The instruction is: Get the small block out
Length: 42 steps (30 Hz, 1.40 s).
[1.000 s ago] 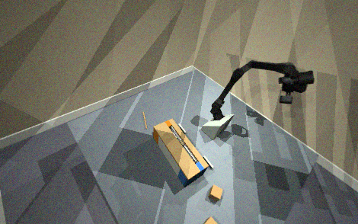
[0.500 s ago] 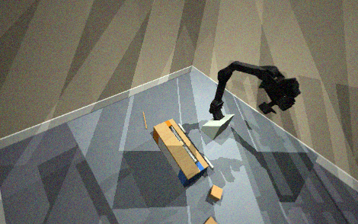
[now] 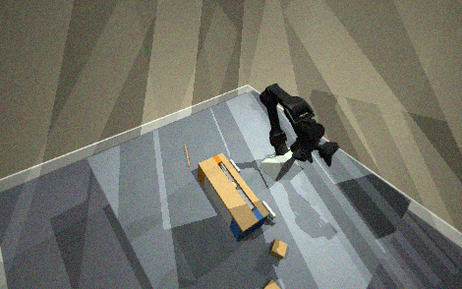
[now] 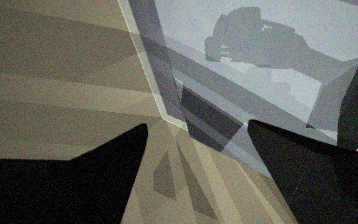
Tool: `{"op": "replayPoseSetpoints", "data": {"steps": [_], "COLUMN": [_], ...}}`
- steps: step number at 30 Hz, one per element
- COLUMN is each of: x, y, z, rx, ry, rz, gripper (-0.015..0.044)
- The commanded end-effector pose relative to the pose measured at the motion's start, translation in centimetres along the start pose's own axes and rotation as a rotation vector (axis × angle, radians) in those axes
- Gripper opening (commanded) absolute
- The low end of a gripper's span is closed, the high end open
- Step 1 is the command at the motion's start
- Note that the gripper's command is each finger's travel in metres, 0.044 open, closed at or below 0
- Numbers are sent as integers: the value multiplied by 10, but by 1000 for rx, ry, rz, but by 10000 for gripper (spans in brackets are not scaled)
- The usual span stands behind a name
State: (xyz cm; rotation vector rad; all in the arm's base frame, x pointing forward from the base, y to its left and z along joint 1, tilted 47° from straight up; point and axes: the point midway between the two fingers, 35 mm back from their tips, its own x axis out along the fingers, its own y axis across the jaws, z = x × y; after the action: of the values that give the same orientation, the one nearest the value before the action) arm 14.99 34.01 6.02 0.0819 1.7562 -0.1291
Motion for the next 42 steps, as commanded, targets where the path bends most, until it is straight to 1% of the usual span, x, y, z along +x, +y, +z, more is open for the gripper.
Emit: {"op": "replayPoseSetpoints", "data": {"steps": [1,6,10,15,19,31,42], "x": [-16,-33,-47,-62,-72,-72,-63], "y": [-40,-96,-148,-220,-271,-274,-286], "z": [59,114,148,176,186,186,193], "rx": [313,654,930,1280,1509,1523,1524], "ry": [-115,-239,-341,-479,-578,-585,-584], "rz": [-11,-22,-31,-45,-57,-58,-57], "gripper": [400,400,400,400,400,400,400]}}
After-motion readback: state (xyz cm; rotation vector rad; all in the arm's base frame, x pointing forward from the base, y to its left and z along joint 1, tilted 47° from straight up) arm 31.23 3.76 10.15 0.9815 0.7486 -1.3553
